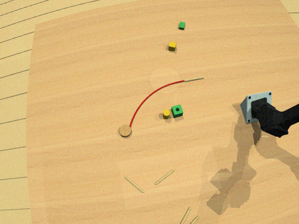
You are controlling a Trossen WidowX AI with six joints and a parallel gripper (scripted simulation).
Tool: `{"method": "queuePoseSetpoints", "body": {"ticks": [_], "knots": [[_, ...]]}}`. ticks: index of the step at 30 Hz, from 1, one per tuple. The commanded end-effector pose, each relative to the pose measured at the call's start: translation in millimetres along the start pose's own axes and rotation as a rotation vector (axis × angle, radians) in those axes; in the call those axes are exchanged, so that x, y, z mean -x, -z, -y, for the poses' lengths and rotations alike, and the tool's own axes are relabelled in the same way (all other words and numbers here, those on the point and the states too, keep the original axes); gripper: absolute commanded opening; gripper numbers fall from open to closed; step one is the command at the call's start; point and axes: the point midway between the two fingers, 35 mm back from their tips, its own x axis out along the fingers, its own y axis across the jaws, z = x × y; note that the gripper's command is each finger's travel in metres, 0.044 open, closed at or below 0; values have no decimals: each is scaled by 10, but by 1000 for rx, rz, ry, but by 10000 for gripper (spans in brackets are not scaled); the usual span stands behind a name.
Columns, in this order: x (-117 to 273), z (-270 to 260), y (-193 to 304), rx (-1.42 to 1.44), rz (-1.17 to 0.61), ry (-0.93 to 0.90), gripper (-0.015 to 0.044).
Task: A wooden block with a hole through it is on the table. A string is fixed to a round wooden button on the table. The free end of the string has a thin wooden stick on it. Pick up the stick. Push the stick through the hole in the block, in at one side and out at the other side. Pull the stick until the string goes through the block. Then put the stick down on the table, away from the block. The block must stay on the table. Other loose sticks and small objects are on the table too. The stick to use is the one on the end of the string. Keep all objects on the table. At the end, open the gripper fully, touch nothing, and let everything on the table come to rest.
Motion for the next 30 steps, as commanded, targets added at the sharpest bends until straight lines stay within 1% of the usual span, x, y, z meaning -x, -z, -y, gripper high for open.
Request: {"method": "queuePoseSetpoints", "body": {"ticks": [1, 2, 5, 7, 11, 14, 18, 21, 30], "knots": [[0, 0, 0, 0, 0, 0, 426], [0, 0, 0, 0, 0, 0, 440], [49, 83, 90, 26, -32, 21, 440], [145, 234, 244, 72, -88, 59, 440], [487, 694, 639, 208, -257, 163, 440], [741, 995, 831, 300, -360, 228, 440], [1202, 1482, 1040, 452, -525, 330, 440], [1525, 1788, 1108, 548, -631, 393, 440], [2134, 2366, 1027, 870, -854, 458, 440]]}}
